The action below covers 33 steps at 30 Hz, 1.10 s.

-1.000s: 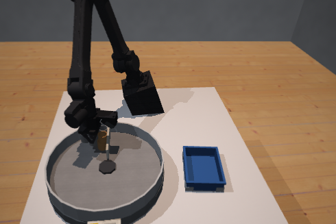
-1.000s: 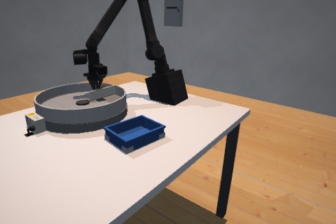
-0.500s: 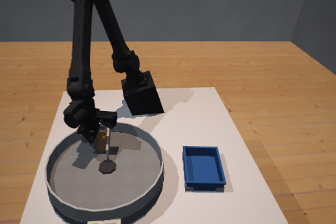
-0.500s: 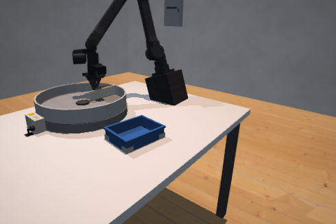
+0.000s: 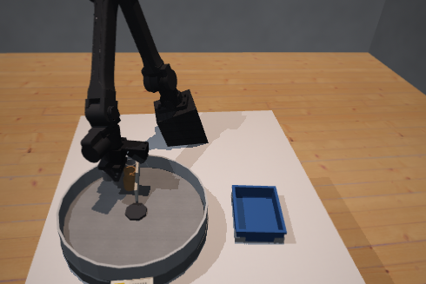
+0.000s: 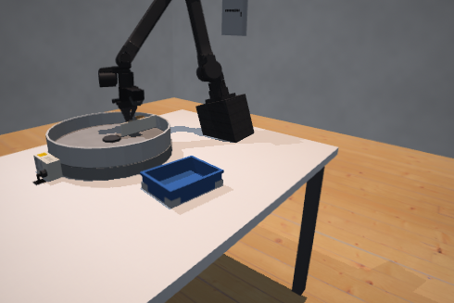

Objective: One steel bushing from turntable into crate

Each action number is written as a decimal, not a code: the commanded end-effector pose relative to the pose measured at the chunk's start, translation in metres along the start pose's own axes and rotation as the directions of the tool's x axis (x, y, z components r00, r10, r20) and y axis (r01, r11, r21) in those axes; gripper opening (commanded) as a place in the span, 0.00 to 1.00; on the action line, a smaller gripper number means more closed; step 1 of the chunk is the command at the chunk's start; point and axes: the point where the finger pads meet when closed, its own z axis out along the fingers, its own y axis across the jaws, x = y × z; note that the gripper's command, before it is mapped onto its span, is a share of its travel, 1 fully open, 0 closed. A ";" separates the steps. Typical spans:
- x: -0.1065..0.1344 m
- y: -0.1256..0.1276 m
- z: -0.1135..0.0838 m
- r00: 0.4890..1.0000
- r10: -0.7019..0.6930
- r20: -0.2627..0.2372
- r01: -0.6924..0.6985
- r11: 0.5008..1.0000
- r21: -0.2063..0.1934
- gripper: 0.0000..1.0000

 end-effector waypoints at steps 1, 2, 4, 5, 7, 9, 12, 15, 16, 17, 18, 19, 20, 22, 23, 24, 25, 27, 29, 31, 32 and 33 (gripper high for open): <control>0.004 0.002 -0.001 1.000 -0.007 -0.004 0.007 1.000 -0.013 0.00; 0.004 0.002 -0.001 1.000 -0.007 -0.004 0.007 1.000 -0.013 0.00; 0.004 0.002 -0.001 1.000 -0.007 -0.004 0.007 1.000 -0.013 0.00; 0.004 0.002 -0.001 1.000 -0.007 -0.004 0.007 1.000 -0.013 0.00; 0.004 0.002 -0.001 1.000 -0.007 -0.004 0.007 1.000 -0.013 0.00; 0.004 0.002 -0.001 1.000 -0.007 -0.004 0.007 1.000 -0.013 0.00; 0.004 0.002 -0.001 1.000 -0.007 -0.004 0.007 1.000 -0.013 0.00; 0.004 0.002 -0.001 1.000 -0.007 -0.004 0.007 1.000 -0.013 0.00; 0.004 0.002 -0.001 1.000 -0.007 -0.004 0.007 1.000 -0.013 0.00; 0.004 0.002 -0.001 1.000 -0.007 -0.004 0.007 1.000 -0.013 0.00; 0.004 0.002 -0.001 1.000 -0.007 -0.004 0.007 1.000 -0.013 0.00; 0.004 0.002 -0.001 1.000 -0.007 -0.004 0.007 1.000 -0.013 0.00; 0.004 0.002 -0.001 1.000 -0.007 -0.004 0.007 1.000 -0.013 0.00; 0.004 0.002 -0.001 1.000 -0.007 -0.004 0.007 1.000 -0.013 0.00; 0.004 0.002 -0.001 1.000 -0.007 -0.004 0.007 1.000 -0.013 0.00; 0.004 0.002 -0.001 1.000 -0.007 -0.004 0.007 1.000 -0.013 0.00; 0.004 0.002 -0.001 1.000 -0.007 -0.004 0.007 1.000 -0.013 0.00; 0.004 0.002 -0.001 1.000 -0.007 -0.004 0.007 1.000 -0.013 0.00; 0.004 0.002 -0.001 1.000 -0.007 -0.004 0.007 1.000 -0.013 0.00; 0.005 -0.001 -0.005 1.000 -0.005 -0.006 0.005 1.000 -0.003 0.00; 0.006 -0.004 -0.010 1.000 -0.001 -0.009 0.002 1.000 0.010 0.00; 0.006 -0.007 -0.013 1.000 0.000 -0.011 0.000 1.000 0.016 0.00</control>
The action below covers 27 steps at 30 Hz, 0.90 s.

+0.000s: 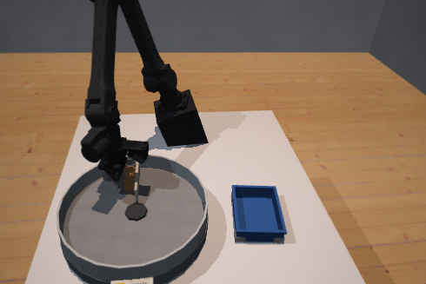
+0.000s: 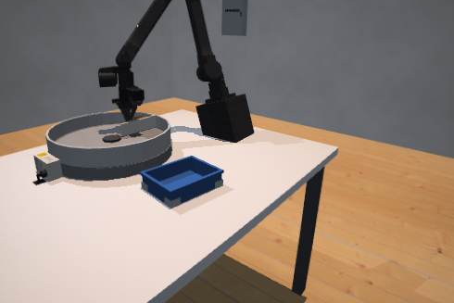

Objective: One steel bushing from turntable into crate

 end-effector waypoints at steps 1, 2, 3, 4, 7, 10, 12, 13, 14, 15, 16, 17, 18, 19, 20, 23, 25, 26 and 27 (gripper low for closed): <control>0.005 -0.011 -0.017 1.000 0.001 -0.011 0.000 1.000 0.023 0.00; 0.004 -0.015 -0.021 1.000 0.002 -0.012 -0.002 0.999 0.033 0.00; 0.005 -0.019 -0.026 1.000 0.008 -0.014 -0.007 0.999 0.040 0.00; 0.005 -0.019 -0.029 1.000 0.008 -0.014 -0.007 0.999 0.040 0.00; 0.005 -0.019 -0.041 1.000 0.008 -0.013 -0.008 0.999 0.042 0.00; 0.005 -0.020 -0.056 1.000 0.009 -0.013 -0.008 0.999 0.043 0.00; 0.005 -0.020 -0.061 1.000 0.009 -0.013 -0.008 0.999 0.044 0.00; 0.005 -0.020 -0.061 1.000 0.009 -0.013 -0.008 0.999 0.044 0.00; 0.006 -0.020 -0.067 1.000 0.009 -0.013 -0.009 0.999 0.044 0.00; 0.006 -0.020 -0.072 1.000 0.009 -0.013 -0.009 0.999 0.045 0.00; 0.005 -0.020 -0.077 1.000 0.009 -0.012 -0.009 0.999 0.045 0.00; 0.005 -0.020 -0.081 1.000 0.010 -0.012 -0.009 0.999 0.046 0.00; 0.005 -0.020 -0.086 1.000 0.010 -0.012 -0.009 0.999 0.046 0.00; 0.005 -0.020 -0.090 1.000 0.010 -0.012 -0.009 0.999 0.047 0.00; 0.005 -0.020 -0.093 1.000 0.010 -0.012 -0.009 0.999 0.047 0.00; 0.005 -0.020 -0.100 1.000 0.010 -0.011 -0.010 0.999 0.047 0.00; 0.005 -0.020 -0.102 1.000 0.010 -0.011 -0.010 0.999 0.048 0.00; 0.005 -0.020 -0.103 1.000 0.010 -0.011 -0.010 0.999 0.048 0.00; 0.004 -0.019 -0.098 1.000 0.006 -0.009 -0.006 0.999 0.034 0.00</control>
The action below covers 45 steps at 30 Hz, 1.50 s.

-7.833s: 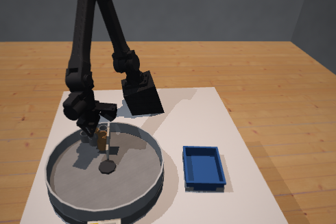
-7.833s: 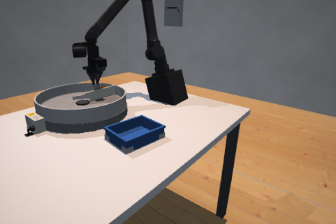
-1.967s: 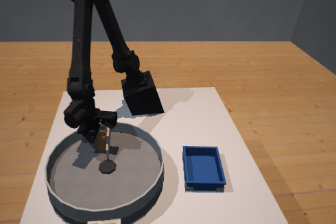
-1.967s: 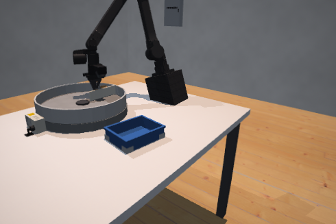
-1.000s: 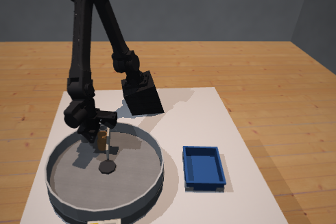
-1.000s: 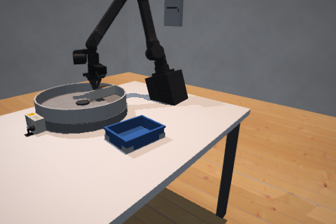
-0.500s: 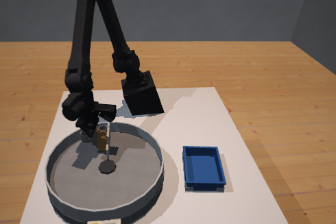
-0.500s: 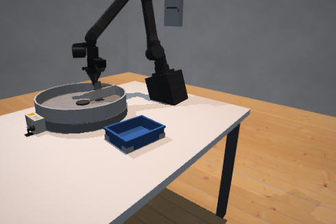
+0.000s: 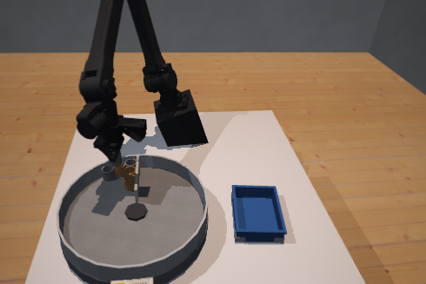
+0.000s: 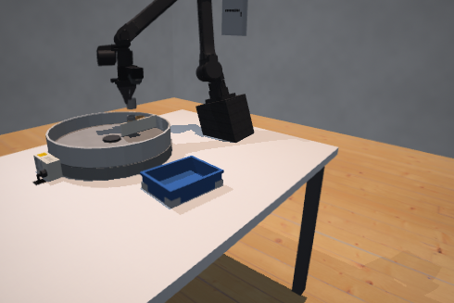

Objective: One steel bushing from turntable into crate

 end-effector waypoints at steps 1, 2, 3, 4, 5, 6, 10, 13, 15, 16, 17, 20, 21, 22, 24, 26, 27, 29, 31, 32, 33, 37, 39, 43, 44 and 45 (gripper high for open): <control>0.000 -0.020 -0.016 1.000 0.008 -0.005 -0.008 1.000 0.029 0.00; 0.000 -0.020 -0.016 1.000 0.008 -0.005 -0.008 1.000 0.029 0.00; 0.000 -0.020 -0.016 1.000 0.008 -0.005 -0.008 1.000 0.029 0.00; -0.003 -0.010 -0.011 1.000 0.003 -0.002 -0.003 1.000 0.013 0.00; -0.003 -0.010 -0.012 1.000 0.003 -0.002 -0.003 1.000 0.014 0.00; -0.003 -0.010 -0.012 1.000 0.003 -0.002 -0.003 1.000 0.014 0.00; -0.003 -0.010 -0.012 1.000 0.003 -0.002 -0.003 1.000 0.014 0.00; -0.003 -0.010 -0.012 1.000 0.003 -0.002 -0.003 1.000 0.014 0.00; -0.003 -0.010 -0.012 1.000 0.003 -0.002 -0.003 1.000 0.014 0.00; -0.003 -0.010 -0.012 1.000 0.003 -0.002 -0.003 1.000 0.014 0.00; -0.003 -0.010 -0.012 1.000 0.003 -0.002 -0.003 1.000 0.014 0.00; -0.003 -0.010 -0.012 1.000 0.003 -0.002 -0.003 1.000 0.014 0.00; -0.003 -0.010 -0.012 1.000 0.003 -0.002 -0.003 1.000 0.014 0.00; -0.003 -0.010 -0.012 1.000 0.003 -0.002 -0.003 1.000 0.014 0.00; -0.003 -0.010 -0.012 1.000 0.003 -0.002 -0.003 1.000 0.014 0.00; -0.003 -0.010 -0.012 1.000 0.003 -0.002 -0.003 1.000 0.014 0.00; -0.003 -0.010 -0.012 1.000 0.003 -0.002 -0.003 1.000 0.014 0.00; -0.003 -0.010 -0.012 1.000 0.003 -0.002 -0.003 1.000 0.014 0.00; -0.003 -0.010 -0.012 1.000 0.003 -0.002 -0.003 1.000 0.014 0.00; -0.003 -0.010 -0.012 1.000 0.003 -0.002 -0.003 1.000 0.014 0.00; -0.003 -0.010 -0.012 1.000 0.003 -0.002 -0.003 1.000 0.014 0.00; -0.003 -0.010 -0.012 1.000 0.003 -0.002 -0.003 1.000 0.014 0.00; -0.003 -0.010 -0.012 1.000 0.003 -0.002 -0.003 1.000 0.014 0.00; -0.007 -0.007 -0.008 1.000 0.000 0.000 0.000 1.000 0.003 0.00; -0.009 -0.006 -0.006 1.000 -0.002 0.001 0.002 1.000 -0.002 0.00; -0.011 -0.004 -0.005 1.000 -0.003 0.002 0.003 1.000 -0.007 0.00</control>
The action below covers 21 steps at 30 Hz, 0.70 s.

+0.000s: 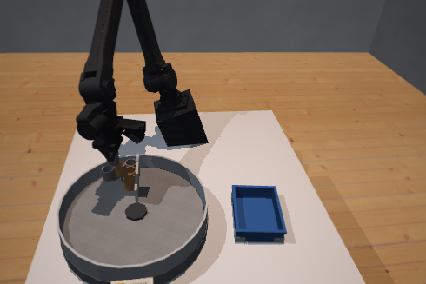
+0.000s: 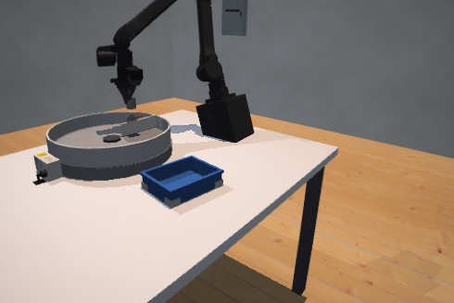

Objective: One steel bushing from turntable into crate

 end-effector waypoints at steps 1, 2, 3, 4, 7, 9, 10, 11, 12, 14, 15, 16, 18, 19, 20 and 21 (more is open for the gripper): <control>-0.022 -0.004 -0.006 0.999 -0.010 0.046 0.010 1.000 0.008 0.00; -0.024 -0.005 -0.007 0.999 -0.010 0.045 0.010 1.000 0.009 0.00; -0.026 -0.007 -0.008 0.999 -0.009 0.045 0.008 1.000 0.013 0.00; -0.028 -0.011 -0.009 0.999 -0.007 0.044 0.007 1.000 0.017 0.00; -0.042 -0.007 -0.006 0.999 -0.011 0.044 0.011 1.000 0.006 0.00; -0.042 -0.007 -0.006 0.999 -0.011 0.044 0.011 1.000 0.006 0.00; -0.041 -0.021 -0.022 0.999 0.004 0.041 -0.006 0.999 0.053 0.00; -0.049 -0.021 -0.016 0.999 -0.002 0.042 0.000 0.999 0.035 0.00; -0.056 -0.020 -0.013 0.999 -0.005 0.042 0.004 1.000 0.025 0.00; -0.070 -0.024 -0.015 0.999 -0.004 0.043 0.003 1.000 0.029 0.00; -0.077 -0.029 -0.018 0.999 -0.001 0.043 -0.001 0.999 0.038 0.00; -0.085 -0.030 -0.018 0.999 -0.001 0.044 -0.001 0.999 0.038 0.00; -0.103 -0.032 -0.019 0.999 -0.001 0.045 -0.001 0.999 0.038 0.00; -0.113 -0.034 -0.020 0.999 -0.001 0.045 0.000 0.999 0.038 0.00; -0.123 -0.035 -0.020 0.999 -0.001 0.046 0.000 0.999 0.038 0.00; -0.134 -0.036 -0.020 0.999 -0.001 0.047 0.000 0.999 0.038 0.00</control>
